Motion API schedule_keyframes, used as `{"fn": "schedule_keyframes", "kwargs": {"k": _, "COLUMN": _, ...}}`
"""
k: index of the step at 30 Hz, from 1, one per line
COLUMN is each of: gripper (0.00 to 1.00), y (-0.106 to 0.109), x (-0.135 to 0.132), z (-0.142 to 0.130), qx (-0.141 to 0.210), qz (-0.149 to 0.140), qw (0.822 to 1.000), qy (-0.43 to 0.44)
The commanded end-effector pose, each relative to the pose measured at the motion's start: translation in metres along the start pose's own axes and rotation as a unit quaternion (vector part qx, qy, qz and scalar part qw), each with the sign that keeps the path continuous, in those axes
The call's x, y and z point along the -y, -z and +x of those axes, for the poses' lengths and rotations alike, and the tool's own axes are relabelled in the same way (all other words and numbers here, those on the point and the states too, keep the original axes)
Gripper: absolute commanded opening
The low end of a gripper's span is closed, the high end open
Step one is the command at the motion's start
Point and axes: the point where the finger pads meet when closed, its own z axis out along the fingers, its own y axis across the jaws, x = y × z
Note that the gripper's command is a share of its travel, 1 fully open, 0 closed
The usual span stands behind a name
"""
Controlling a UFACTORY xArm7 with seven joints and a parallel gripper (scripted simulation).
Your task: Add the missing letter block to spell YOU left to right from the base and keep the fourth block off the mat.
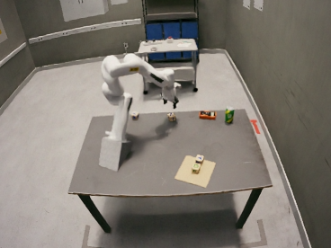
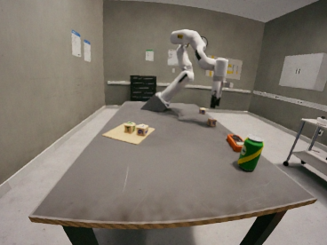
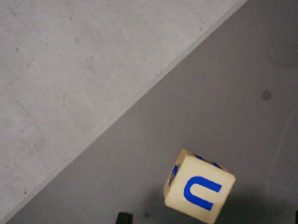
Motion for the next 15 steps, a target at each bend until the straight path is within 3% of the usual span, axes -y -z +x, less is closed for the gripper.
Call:
{"fn": "schedule_keyframes", "kwargs": {"k": 1, "gripper": 1.0, "y": -0.0028, "x": -0.0021, "z": 0.001, "qx": -0.002, "qz": -0.004, "qw": 0.998, "qy": -0.07}}
{"fn": "schedule_keyframes", "kwargs": {"k": 14, "gripper": 1.0, "y": -0.0119, "x": -0.0076, "z": -0.0007, "qx": -0.004, "qz": -0.007, "qw": 0.976, "qy": -0.216}}
{"fn": "schedule_keyframes", "kwargs": {"k": 15, "gripper": 0.87, "y": -0.0119, "x": -0.0076, "z": -0.0007, "qx": -0.004, "qz": -0.007, "qw": 0.976, "qy": -0.216}}
